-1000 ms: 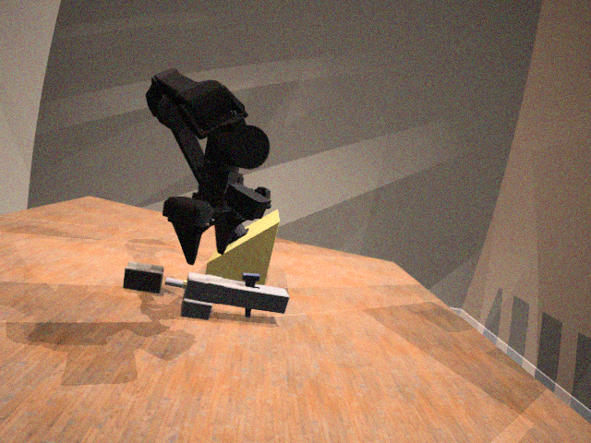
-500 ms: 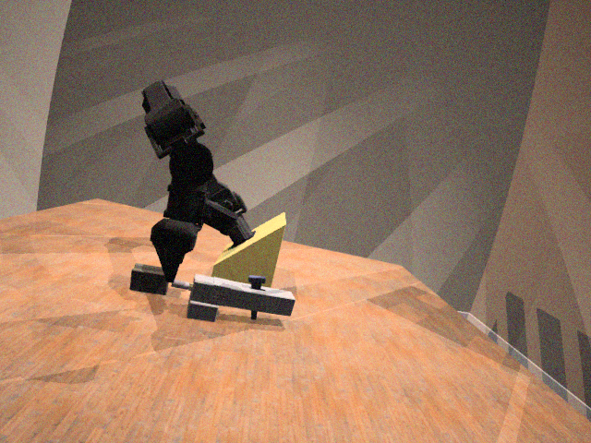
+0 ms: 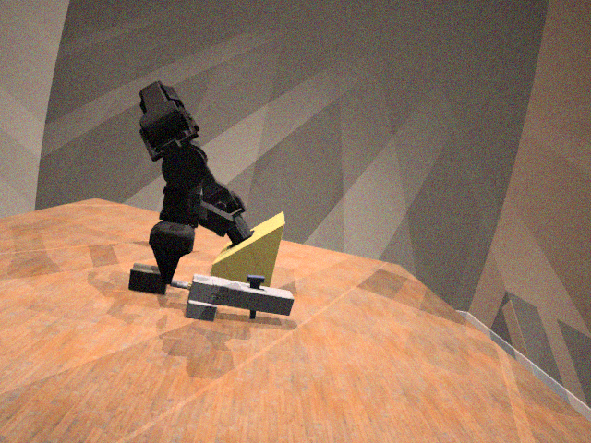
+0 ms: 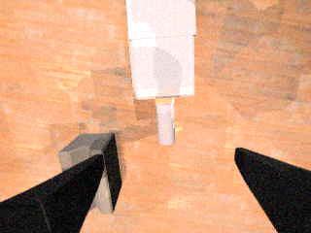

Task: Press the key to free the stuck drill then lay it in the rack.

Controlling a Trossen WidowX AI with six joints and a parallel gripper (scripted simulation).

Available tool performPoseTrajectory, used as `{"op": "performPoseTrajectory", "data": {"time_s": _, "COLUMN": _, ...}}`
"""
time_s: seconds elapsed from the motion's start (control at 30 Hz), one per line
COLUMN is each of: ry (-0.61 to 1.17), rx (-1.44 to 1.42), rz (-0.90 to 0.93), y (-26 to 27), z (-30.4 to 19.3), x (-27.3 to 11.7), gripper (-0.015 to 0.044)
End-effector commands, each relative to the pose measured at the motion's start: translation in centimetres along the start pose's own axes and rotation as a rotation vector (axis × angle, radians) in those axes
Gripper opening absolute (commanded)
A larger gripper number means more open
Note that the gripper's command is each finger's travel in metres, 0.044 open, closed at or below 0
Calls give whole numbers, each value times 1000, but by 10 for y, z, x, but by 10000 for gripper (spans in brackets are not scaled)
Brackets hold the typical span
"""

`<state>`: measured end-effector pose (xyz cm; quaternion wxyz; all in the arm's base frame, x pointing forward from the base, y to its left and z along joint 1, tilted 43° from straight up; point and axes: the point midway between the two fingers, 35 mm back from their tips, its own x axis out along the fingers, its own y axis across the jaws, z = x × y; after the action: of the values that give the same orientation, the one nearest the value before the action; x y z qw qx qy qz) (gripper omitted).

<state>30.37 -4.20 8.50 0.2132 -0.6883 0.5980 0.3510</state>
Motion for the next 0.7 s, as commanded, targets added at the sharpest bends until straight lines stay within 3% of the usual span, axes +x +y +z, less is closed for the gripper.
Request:
{"op": "performPoseTrajectory", "data": {"time_s": 0.0, "ry": 3, "rx": -5, "rz": 0, "y": 0, "z": 0, "x": 3, "gripper": 440}}
{"op": "performPoseTrajectory", "data": {"time_s": 0.67, "ry": 4, "rx": -5, "rz": -1, "y": -1, "z": 8, "x": 34, "gripper": 440}}
